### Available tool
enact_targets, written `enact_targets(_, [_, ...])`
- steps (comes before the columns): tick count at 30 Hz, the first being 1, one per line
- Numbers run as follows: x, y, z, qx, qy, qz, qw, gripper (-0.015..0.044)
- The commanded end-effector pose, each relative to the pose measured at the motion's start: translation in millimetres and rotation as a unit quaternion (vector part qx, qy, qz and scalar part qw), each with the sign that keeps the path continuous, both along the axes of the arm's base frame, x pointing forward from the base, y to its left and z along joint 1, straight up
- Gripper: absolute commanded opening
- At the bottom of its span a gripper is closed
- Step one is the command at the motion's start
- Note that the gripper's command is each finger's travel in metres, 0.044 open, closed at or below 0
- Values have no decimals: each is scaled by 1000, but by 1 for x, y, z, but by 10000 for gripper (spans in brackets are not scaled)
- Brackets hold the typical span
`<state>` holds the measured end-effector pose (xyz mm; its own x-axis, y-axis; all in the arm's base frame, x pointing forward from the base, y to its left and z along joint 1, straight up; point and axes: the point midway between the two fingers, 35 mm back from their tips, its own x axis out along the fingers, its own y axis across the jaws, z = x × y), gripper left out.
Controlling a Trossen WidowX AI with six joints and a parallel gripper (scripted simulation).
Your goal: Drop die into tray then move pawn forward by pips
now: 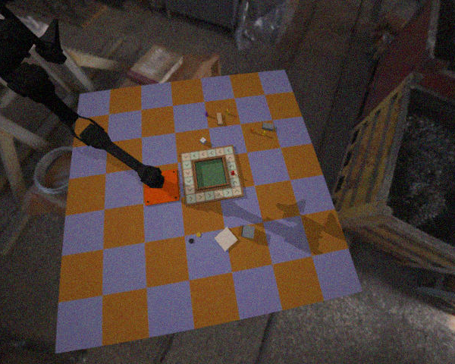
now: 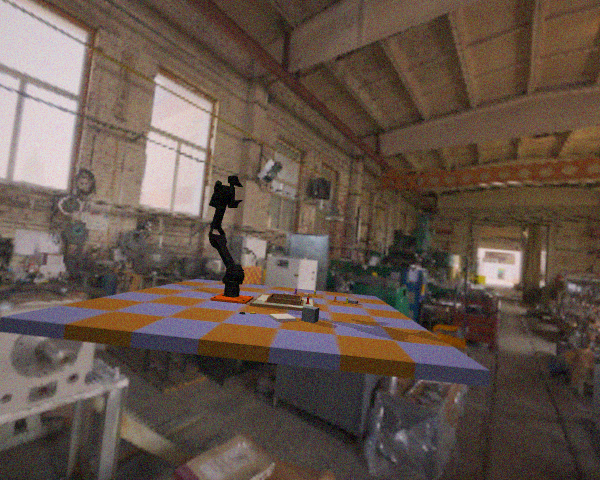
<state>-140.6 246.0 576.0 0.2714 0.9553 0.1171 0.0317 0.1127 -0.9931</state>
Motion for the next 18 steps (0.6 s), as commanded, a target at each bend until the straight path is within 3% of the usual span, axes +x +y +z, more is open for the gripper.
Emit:
enact_targets(1, [0, -1, 1, 2, 2, 3, 1000, 374])
enact_targets(5, [12, -25, 29, 54, 50, 53, 996, 275])
enact_targets(11, [50, -69, 74, 149, 139, 129, 971, 275])
enact_targets(18, [125, -112, 109, 256, 248, 179, 917, 275])
